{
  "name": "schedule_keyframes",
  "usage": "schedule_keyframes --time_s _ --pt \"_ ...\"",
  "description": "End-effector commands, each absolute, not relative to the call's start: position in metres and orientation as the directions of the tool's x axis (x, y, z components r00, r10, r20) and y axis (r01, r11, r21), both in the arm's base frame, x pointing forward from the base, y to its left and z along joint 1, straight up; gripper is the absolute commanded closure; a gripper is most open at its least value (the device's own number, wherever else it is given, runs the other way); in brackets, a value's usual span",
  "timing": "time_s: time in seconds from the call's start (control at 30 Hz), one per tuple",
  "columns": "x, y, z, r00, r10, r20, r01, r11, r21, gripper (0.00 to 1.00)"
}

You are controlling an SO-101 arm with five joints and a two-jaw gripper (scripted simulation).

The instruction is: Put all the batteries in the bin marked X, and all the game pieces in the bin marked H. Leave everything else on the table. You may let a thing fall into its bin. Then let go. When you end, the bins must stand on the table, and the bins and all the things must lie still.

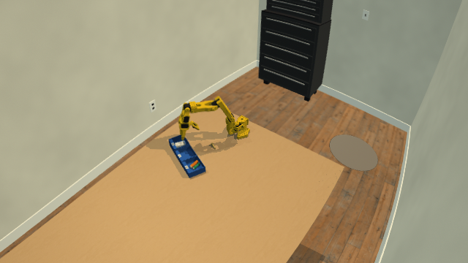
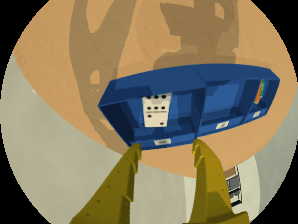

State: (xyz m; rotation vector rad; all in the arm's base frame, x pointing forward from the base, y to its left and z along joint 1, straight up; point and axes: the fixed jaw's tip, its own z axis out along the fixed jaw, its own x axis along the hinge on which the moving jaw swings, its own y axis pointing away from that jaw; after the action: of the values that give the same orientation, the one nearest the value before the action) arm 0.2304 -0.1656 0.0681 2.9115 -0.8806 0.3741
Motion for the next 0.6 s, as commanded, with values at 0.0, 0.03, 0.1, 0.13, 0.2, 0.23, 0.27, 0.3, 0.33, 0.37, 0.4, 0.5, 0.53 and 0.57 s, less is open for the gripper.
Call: schedule_keyframes --time_s 0.0,0.03,0.1,0.13,0.2,0.23,0.27,0.3,0.33,0.37,0.4,0.5,0.53,0.57 --pt "0.234 -0.169 0.09 0.771 -0.541 0.334 -0.573 -0.819 -0.005 0.77" --pt "0.234 -0.168 0.09 0.768 -0.546 0.334 -0.578 -0.816 -0.007 0.77" --pt "0.234 -0.167 0.091 0.76 -0.558 0.334 -0.588 -0.809 -0.013 0.77" --pt "0.234 -0.167 0.091 0.755 -0.564 0.333 -0.594 -0.804 -0.016 0.77" --pt "0.234 -0.165 0.092 0.744 -0.579 0.333 -0.607 -0.794 -0.023 0.77" --pt "0.233 -0.164 0.092 0.738 -0.587 0.332 -0.615 -0.788 -0.027 0.77" --pt "0.233 -0.164 0.092 0.731 -0.596 0.331 -0.623 -0.782 -0.032 0.77" --pt "0.233 -0.163 0.093 0.724 -0.605 0.331 -0.631 -0.775 -0.036 0.77" --pt "0.233 -0.162 0.093 0.716 -0.615 0.33 -0.64 -0.767 -0.041 0.77" --pt "0.233 -0.161 0.093 0.707 -0.626 0.329 -0.65 -0.759 -0.047 0.77" --pt "0.233 -0.159 0.094 0.698 -0.637 0.328 -0.659 -0.75 -0.052 0.77" --pt "0.233 -0.158 0.094 0.688 -0.648 0.327 -0.67 -0.74 -0.058 0.77" --pt "0.233 -0.157 0.095 0.677 -0.66 0.325 -0.68 -0.73 -0.064 0.77" --pt "0.233 -0.156 0.095 0.666 -0.672 0.324 -0.691 -0.719 -0.071 0.77"
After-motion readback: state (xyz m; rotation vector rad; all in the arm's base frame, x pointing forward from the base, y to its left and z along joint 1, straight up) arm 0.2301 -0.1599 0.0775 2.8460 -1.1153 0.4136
